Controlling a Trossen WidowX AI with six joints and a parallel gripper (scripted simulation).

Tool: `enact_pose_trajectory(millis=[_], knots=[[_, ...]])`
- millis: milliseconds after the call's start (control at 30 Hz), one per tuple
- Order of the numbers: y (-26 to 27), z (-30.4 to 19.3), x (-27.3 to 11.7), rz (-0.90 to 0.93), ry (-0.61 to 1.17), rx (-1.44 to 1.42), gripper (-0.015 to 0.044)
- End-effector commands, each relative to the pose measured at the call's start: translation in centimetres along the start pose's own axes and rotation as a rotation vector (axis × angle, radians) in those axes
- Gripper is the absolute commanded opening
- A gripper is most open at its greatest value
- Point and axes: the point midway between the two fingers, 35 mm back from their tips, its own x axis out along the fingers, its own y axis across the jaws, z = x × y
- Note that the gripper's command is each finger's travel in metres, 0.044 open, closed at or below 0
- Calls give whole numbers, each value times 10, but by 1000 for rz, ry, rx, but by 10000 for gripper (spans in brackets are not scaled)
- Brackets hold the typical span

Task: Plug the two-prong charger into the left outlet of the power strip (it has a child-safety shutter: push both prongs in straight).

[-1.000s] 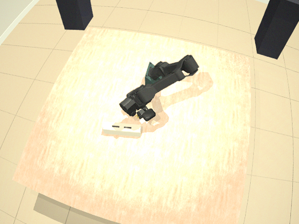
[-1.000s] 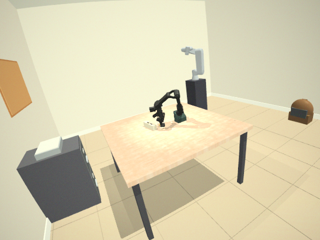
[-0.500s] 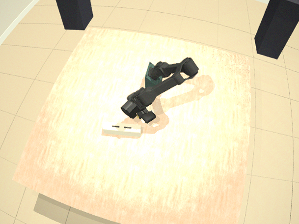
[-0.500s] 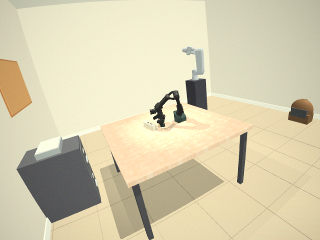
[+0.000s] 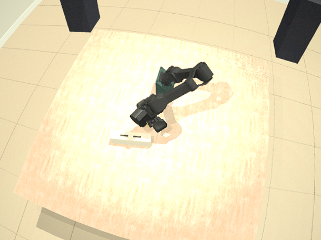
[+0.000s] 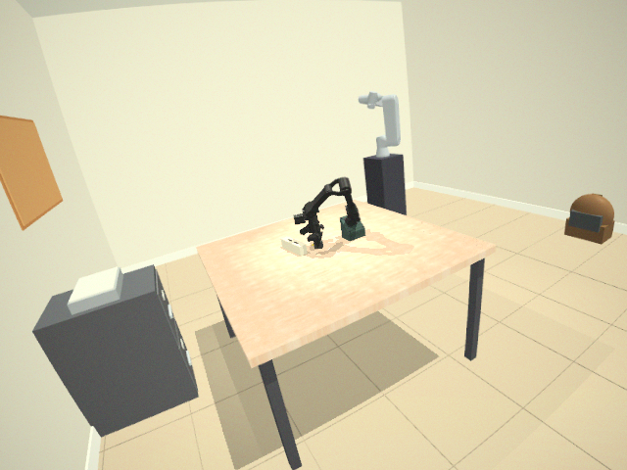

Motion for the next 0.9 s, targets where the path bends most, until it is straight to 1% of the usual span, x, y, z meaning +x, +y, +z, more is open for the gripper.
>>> enact_pose_trajectory(millis=[0,133,233,267,633,867], knots=[[0,0,0,0,0,-2,112],[0,0,0,0,0,-2,85],[0,0,-4,-1,-1,-1,6],[0,0,-7,-1,-1,-1,0],[-1,-5,-54,-1,2,6,0],[-3,-4,-55,-2,1,-30,0]])
